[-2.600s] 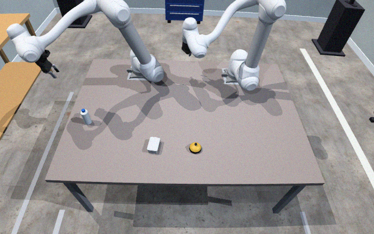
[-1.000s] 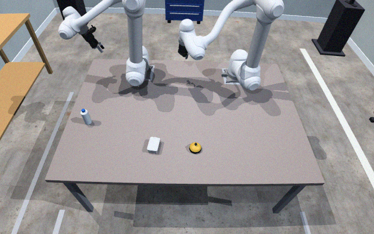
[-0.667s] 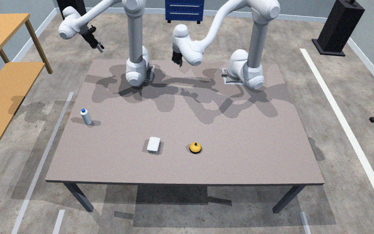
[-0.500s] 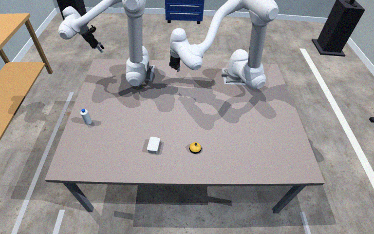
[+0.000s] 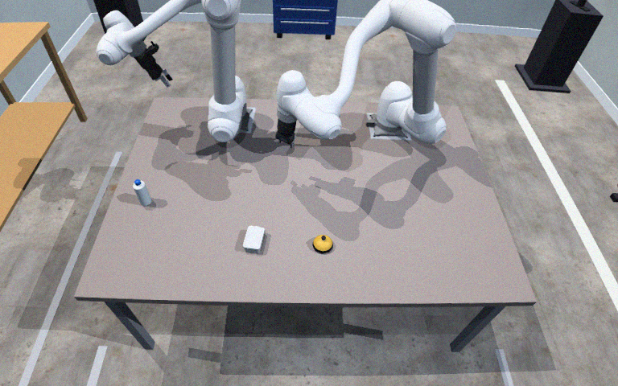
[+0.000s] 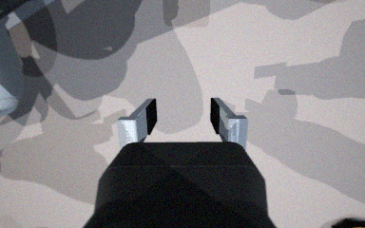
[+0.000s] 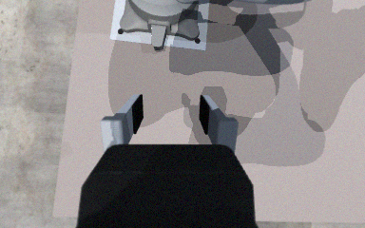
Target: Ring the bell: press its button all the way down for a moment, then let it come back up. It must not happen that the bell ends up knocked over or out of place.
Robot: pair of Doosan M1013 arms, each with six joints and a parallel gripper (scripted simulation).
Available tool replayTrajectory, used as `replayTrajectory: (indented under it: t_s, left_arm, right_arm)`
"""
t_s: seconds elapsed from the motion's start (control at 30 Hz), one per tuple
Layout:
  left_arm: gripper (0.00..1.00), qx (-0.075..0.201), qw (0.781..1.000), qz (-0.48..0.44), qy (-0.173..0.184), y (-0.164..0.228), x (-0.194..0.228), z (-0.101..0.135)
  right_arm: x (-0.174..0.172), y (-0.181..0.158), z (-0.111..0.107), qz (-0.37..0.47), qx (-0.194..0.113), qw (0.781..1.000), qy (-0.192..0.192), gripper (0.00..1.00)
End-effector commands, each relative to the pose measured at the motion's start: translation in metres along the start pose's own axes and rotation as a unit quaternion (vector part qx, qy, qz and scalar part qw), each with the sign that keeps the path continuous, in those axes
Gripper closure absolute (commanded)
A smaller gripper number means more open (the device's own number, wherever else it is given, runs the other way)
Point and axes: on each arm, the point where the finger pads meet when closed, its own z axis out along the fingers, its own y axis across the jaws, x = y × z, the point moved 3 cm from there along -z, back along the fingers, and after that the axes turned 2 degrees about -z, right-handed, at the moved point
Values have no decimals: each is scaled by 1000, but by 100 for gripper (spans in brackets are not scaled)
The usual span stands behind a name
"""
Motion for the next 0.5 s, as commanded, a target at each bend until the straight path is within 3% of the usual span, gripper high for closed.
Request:
replayTrajectory:
  t_s: [0.0,0.2,0.27,0.3,0.47]
  left_arm:
    - [0,-5,1000,-16,-8,19,-37,-2]
    - [0,-16,998,-49,-22,65,-105,-4]
    - [0,-16,998,-49,-22,65,-105,-4]
    - [0,-21,997,-64,-28,89,-133,-4]
    - [0,-29,995,-86,-36,127,-174,-4]
  right_arm:
    - [0,0,-1,0,0,1000,-1,0]
    - [0,0,-1,0,0,1000,-1,0]
    - [0,0,-1,0,0,1000,-1,0]
    - [0,0,-1,0,0,1000,-1,0]
    - [0,0,-1,0,0,1000,-1,0]
